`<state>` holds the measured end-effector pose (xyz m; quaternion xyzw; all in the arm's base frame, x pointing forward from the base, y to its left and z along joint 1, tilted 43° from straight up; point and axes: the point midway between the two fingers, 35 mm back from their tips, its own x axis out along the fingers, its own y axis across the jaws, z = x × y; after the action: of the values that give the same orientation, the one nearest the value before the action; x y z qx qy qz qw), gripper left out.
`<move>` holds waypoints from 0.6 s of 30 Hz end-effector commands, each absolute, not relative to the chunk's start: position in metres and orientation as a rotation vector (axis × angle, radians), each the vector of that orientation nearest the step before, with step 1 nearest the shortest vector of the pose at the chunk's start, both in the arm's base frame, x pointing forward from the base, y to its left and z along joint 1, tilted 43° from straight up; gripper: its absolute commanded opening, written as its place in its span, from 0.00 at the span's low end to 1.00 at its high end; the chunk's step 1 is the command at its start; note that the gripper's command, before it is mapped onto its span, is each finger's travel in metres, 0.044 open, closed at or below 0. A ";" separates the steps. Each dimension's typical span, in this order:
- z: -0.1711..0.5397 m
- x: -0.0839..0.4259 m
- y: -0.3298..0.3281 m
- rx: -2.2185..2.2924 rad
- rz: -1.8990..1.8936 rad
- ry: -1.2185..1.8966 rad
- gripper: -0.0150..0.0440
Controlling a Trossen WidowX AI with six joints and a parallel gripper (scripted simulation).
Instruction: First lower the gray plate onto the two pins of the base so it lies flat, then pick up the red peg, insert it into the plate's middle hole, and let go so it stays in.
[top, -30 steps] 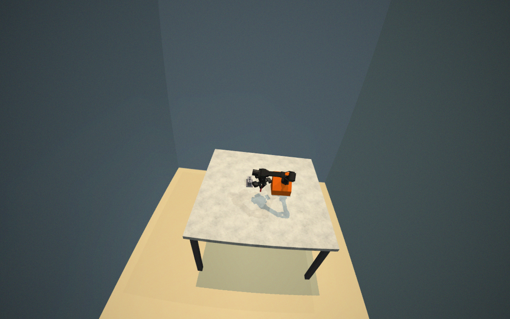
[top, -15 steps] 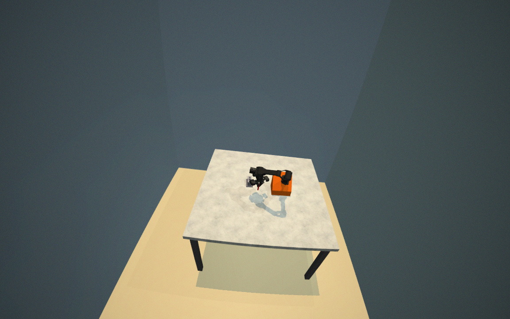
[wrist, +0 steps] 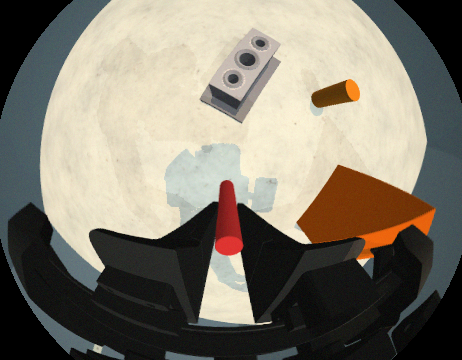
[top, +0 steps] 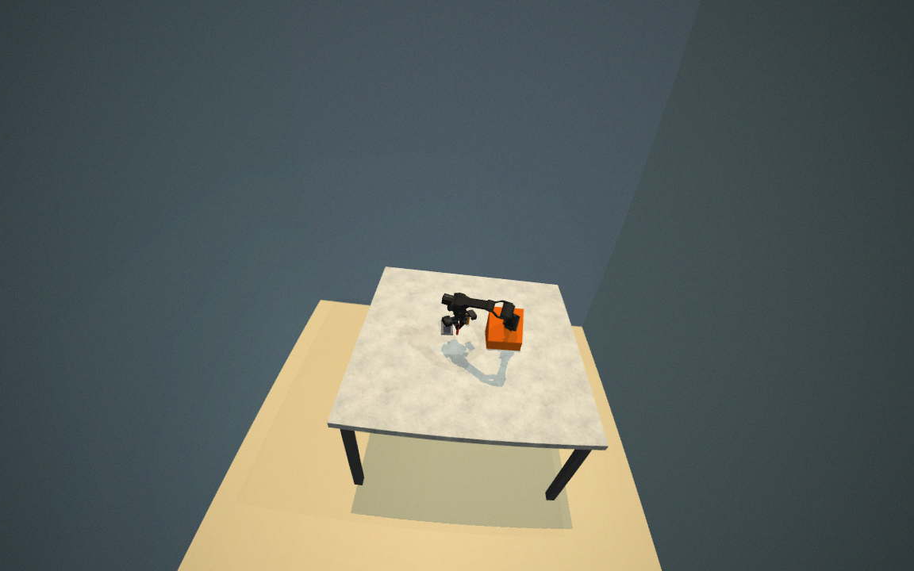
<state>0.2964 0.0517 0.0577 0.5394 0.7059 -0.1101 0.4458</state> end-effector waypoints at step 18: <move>0.020 0.333 0.011 1.333 -0.270 1.754 0.25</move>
<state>0.3289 0.0175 0.0276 0.5399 0.7057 -0.1095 0.4455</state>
